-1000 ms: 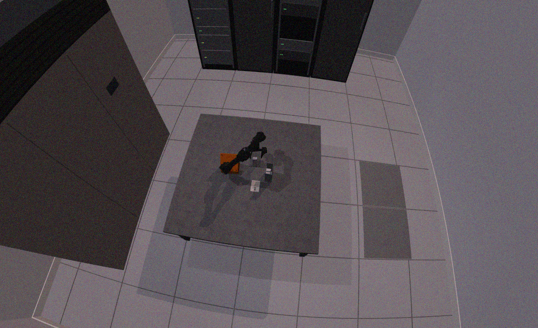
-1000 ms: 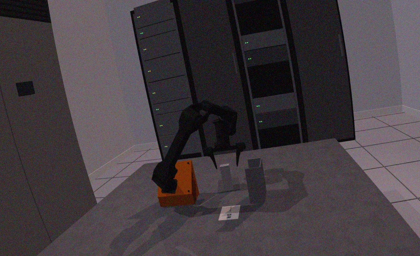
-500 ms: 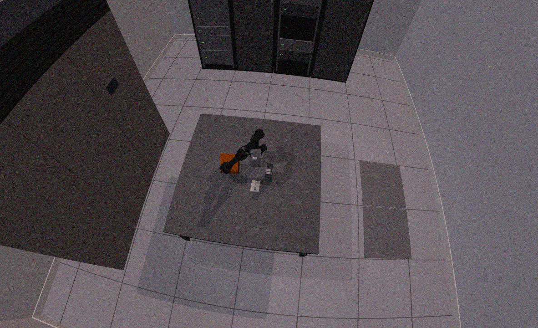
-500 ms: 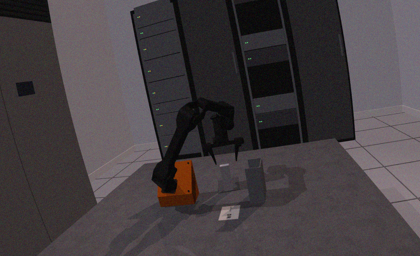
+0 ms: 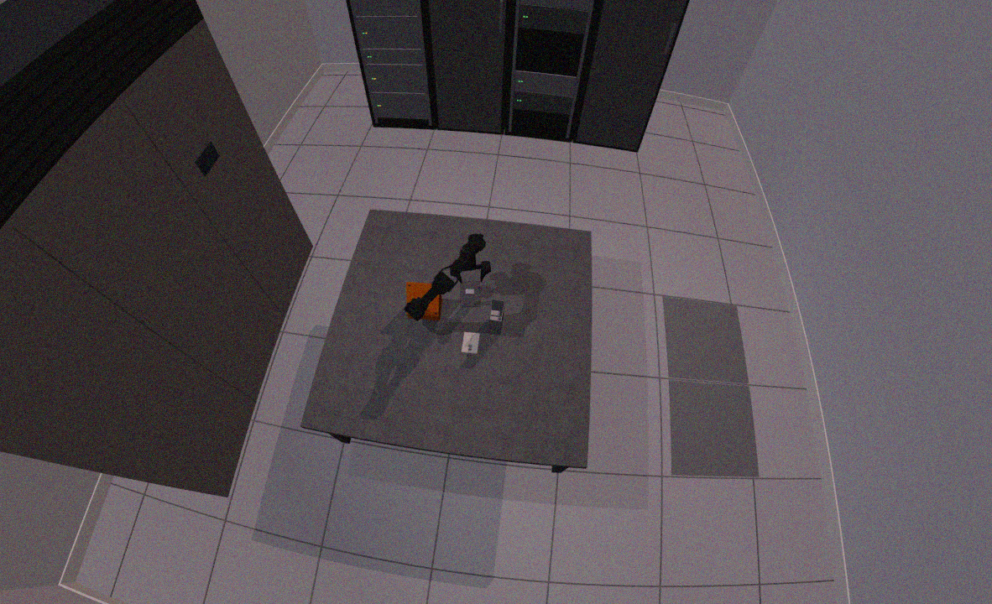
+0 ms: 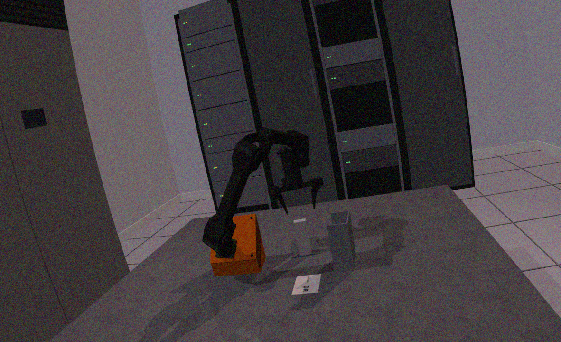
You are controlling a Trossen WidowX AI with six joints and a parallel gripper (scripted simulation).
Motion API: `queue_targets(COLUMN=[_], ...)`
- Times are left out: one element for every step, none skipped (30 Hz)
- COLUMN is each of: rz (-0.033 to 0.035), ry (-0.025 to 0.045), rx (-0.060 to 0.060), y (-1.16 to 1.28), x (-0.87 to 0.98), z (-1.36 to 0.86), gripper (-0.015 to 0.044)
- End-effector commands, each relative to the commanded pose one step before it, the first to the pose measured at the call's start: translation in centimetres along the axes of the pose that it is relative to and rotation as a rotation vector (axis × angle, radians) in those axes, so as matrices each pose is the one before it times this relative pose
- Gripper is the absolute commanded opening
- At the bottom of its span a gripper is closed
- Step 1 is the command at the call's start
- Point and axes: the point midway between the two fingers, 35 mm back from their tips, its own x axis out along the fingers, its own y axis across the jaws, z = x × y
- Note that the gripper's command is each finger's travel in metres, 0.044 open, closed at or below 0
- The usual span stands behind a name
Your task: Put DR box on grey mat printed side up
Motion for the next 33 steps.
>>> queue_targets(rz=[0.0, 0.00044, 0.00132, 0.00213, 0.00251, 0.00239, 0.00227, 0.00215, 0.00203, 0.00191, 0.00179, 0.00166, 0.00154, 0.00142, 0.00129, 0.00116, 0.00104, 0.00091, 0.00078, 0.00065, 0.00052, 0.00039, 0.00026, 0.00013, 0.0, -0.00014, -0.00027, -0.0004, -0.00043, -0.0003, -0.00011, 0.0, -0.00001], ry=[0.0, -0.00188, -0.00565, -0.00942, -0.01159, -0.01162, -0.01164, -0.01166, -0.01167, -0.01168, -0.0117, -0.01169, -0.01172, -0.01173, -0.01174, -0.01174, -0.01175, -0.01175, -0.01176, -0.01176, -0.01176, -0.01174, -0.01176, -0.01176, -0.01176, -0.01175, -0.01174, -0.01173, -0.00954, -0.00572, -0.00191, 0.0, 0.0], rx=[0.0, 0.0005, 0.0015, 0.0024, 0.003, 0.003, 0.0029, 0.0029, 0.0029, 0.0029, 0.0029, 0.0029, 0.0029, 0.0029, 0.0029, 0.0029, 0.0029, 0.0028, 0.0028, 0.0028, 0.0028, 0.0028, 0.0028, 0.0028, 0.0028, 0.0027, 0.0027, 0.0027, 0.0022, 0.0013, 0.0004, 0.0, 0.0], y=[0.0, 0.003, 0.011, 0.018, 0.023, 0.024, 0.025, 0.026, 0.026, 0.027, 0.028, 0.028, 0.029, 0.03, 0.031, 0.031, 0.032, 0.033, 0.033, 0.034, 0.035, 0.035, 0.036, 0.036, 0.037, 0.038, 0.038, 0.039, 0.032, 0.019, 0.006, 0.0, -0.002], x=[0.0, -0.002, -0.005, -0.008, -0.011, -0.012, -0.013, -0.014, -0.015, -0.016, -0.017, -0.017, -0.018, -0.019, -0.02, -0.021, -0.022, -0.023, -0.024, -0.025, -0.026, -0.027, -0.028, -0.028, -0.029, -0.03, -0.031, -0.032, -0.027, -0.016, -0.006, 0.0, 0.026], z=[0.0, -0.034, -0.101, -0.168, -0.205, -0.204, -0.203, -0.202, -0.2, -0.199, -0.198, -0.196, -0.195, -0.193, -0.192, -0.191, -0.189, -0.188, -0.186, -0.185, -0.183, -0.182, -0.18, -0.179, -0.177, -0.176, -0.174, -0.173, -0.139, -0.083, -0.028, 0.0, 0.001], gripper=[0.044, 0.0414, 0.0387, 0.0361, 0.0335, 0.0309, 0.0282, 0.0256, 0.024, 0.024, 0.024, 0.024, 0.024, 0.024, 0.024, 0.024, 0.024, 0.024, 0.024, 0.024, 0.024, 0.024, 0.024, 0.024, 0.024, 0.024, 0.024, 0.024, 0.024, 0.024, 0.024, 0.024, 0.024])
